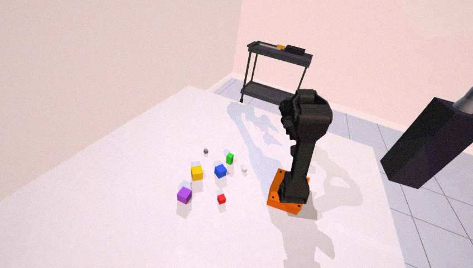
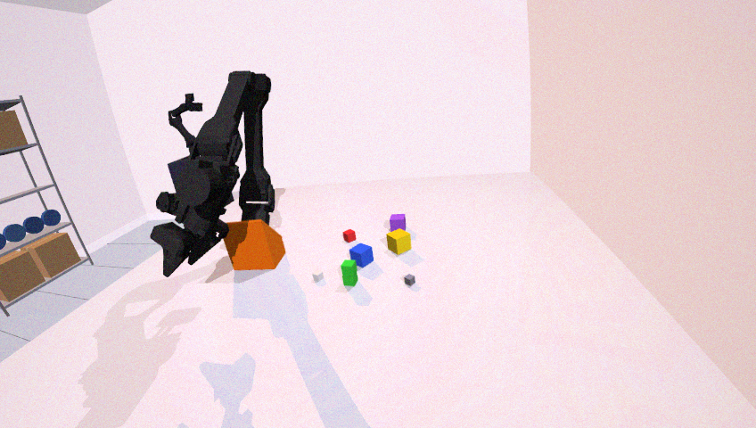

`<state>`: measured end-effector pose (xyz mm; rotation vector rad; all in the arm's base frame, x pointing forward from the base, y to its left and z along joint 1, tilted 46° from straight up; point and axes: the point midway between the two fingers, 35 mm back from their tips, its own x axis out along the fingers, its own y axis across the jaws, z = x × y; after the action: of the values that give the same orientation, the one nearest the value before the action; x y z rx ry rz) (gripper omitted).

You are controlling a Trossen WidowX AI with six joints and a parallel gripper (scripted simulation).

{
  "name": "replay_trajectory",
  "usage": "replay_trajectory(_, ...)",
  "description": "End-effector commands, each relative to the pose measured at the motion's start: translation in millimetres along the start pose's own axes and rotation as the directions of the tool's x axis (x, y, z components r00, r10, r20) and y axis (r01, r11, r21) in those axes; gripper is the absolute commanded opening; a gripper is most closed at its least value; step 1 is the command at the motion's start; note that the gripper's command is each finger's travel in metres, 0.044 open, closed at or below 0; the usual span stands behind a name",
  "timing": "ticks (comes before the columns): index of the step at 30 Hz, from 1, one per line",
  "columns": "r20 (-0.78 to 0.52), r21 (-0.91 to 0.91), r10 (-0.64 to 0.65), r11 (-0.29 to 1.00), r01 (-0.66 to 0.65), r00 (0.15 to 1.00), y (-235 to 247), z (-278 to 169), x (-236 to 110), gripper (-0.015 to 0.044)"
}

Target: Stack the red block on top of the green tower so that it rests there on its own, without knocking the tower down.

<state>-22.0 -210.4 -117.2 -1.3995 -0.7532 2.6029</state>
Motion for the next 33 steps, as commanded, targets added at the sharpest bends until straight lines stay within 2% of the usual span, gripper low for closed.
replay_trajectory(1, -0.002, -0.004, 0.001, 1.000, -0.001, 1.000, 0.0, -0.5, -0.5, 0.0426)
replay_trajectory(4, -0.026, -0.066, 0.016, 0.998, -0.018, 1.000, 0.1, -8.3, -8.6, 0.0440)
replay_trajectory(8, -0.100, -0.246, 0.054, 0.966, -0.078, 0.993, -2.6, -31.9, -32.3, 0.0440)
replay_trajectory(16, -0.260, -0.571, 0.100, 0.786, -0.236, 0.960, -25.2, -84.7, -87.0, 0.0440)
replay_trajectory(25, -0.433, -0.805, 0.067, 0.421, -0.418, 0.899, -79.1, -140.2, -143.0, 0.0440)
replay_trajectory(33, -0.552, -0.834, -0.042, 0.009, -0.552, 0.833, -149.2, -177.5, -183.1, 0.0440)
